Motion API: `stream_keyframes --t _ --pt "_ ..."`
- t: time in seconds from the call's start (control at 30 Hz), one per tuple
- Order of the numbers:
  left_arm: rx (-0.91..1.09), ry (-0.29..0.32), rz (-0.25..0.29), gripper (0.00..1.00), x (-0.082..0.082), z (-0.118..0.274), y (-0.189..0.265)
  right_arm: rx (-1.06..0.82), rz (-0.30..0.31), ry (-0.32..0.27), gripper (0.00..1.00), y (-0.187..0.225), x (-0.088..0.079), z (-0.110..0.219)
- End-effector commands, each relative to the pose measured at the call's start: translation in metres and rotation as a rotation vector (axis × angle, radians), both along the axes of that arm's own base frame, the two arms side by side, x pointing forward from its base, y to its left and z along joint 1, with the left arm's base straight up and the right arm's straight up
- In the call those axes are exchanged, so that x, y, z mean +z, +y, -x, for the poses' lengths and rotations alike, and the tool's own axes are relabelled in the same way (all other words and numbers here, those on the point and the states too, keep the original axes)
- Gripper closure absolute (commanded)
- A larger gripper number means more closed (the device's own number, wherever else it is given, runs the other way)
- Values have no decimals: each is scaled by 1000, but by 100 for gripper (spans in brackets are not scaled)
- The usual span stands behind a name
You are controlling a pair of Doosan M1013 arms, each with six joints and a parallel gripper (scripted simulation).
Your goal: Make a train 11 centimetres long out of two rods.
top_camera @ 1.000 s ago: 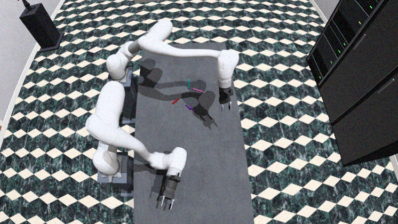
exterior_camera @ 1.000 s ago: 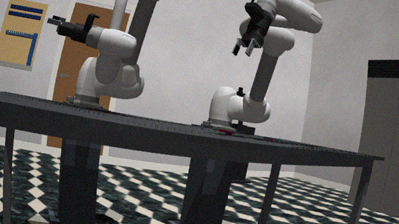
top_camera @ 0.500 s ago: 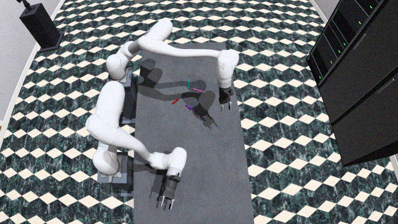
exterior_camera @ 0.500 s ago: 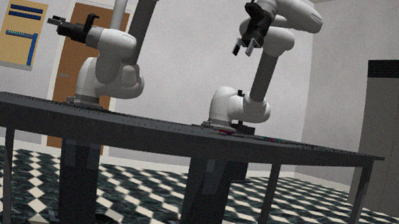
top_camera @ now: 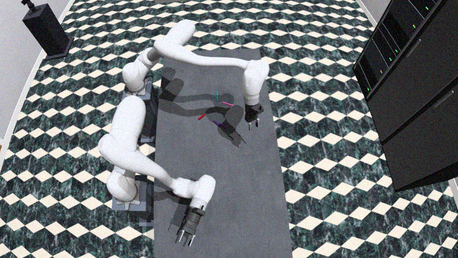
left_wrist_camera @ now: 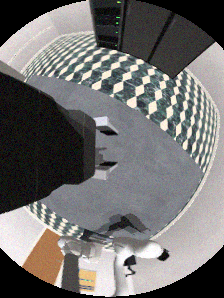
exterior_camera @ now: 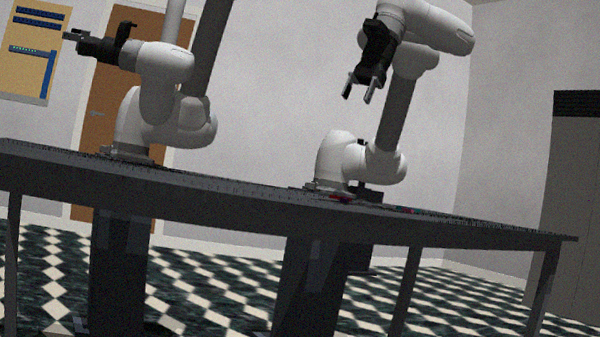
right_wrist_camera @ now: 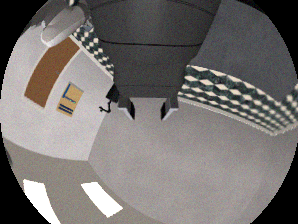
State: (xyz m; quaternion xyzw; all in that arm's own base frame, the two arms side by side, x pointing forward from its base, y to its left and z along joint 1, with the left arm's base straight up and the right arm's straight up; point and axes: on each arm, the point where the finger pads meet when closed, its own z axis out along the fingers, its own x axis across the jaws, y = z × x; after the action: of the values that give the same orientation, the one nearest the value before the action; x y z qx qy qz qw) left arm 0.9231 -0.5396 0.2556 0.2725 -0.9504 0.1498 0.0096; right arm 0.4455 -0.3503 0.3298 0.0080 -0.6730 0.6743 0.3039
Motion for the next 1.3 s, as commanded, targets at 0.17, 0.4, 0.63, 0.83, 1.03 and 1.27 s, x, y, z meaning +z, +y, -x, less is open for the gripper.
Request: stream_keyframes --t 0.17,0.4,0.63,0.83,1.03,1.27 --pt "253 76 -56 0 -44 53 16 -300 -54 -174 0 -52 -29 104" --pt "446 127 -102 0 -77 99 37 -668 -56 -377 0 -68 -59 205" --pt "607 160 -139 0 -105 142 59 -956 -18 -528 0 -62 -87 288" --pt "773 185 -177 0 -132 189 86 -1281 64 -686 0 -37 -116 356" --pt "926 199 -210 0 -157 237 115 -1594 180 -821 0 -7 -138 395" --pt "1032 205 -231 0 -173 272 137 -1908 328 -939 0 16 -154 412"
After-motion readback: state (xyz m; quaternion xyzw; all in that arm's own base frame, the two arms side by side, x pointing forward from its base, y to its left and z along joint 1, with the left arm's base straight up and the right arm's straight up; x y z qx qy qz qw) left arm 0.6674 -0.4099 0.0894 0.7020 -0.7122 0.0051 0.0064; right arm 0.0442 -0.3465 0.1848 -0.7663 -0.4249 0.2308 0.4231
